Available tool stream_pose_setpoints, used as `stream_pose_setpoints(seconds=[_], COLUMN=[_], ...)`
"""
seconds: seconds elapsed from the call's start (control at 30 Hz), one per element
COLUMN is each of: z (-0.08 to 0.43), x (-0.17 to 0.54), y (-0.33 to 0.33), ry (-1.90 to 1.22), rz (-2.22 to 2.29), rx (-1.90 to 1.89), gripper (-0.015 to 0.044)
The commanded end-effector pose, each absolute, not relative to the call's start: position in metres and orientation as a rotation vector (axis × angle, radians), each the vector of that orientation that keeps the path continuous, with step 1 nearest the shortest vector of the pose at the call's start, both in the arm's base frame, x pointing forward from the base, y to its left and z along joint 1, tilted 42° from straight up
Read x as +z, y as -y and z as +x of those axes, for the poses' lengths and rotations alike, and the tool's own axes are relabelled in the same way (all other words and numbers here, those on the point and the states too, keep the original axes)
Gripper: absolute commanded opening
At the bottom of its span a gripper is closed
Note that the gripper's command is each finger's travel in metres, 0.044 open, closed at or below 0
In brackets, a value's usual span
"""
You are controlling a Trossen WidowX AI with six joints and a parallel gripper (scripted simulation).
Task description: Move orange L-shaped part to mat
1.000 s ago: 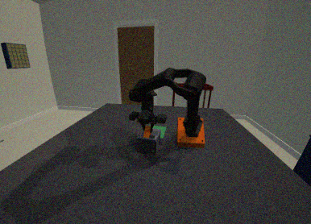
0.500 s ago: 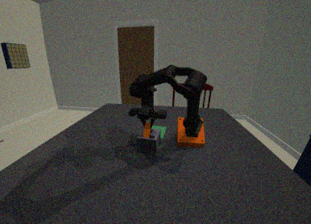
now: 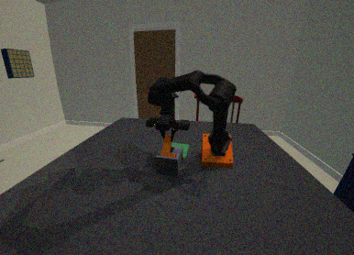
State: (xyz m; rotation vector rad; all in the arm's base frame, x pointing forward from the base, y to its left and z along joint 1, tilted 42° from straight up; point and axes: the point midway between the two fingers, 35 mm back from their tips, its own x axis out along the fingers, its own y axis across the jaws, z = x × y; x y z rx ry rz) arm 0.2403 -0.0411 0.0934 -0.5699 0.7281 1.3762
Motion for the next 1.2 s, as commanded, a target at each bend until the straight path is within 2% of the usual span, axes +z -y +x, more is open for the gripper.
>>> stream_pose_setpoints(seconds=[0.0,0.7,1.17], z=[0.241,0.239,0.228], x=[0.100,0.118,0.077], y=[0.046,0.062,0.102], ry=[-0.724,-0.725,-0.727], rz=[-0.568,-0.568,-0.570], rx=[1.375,1.376,1.375], gripper=[0.0000,0.0000,0.0000])
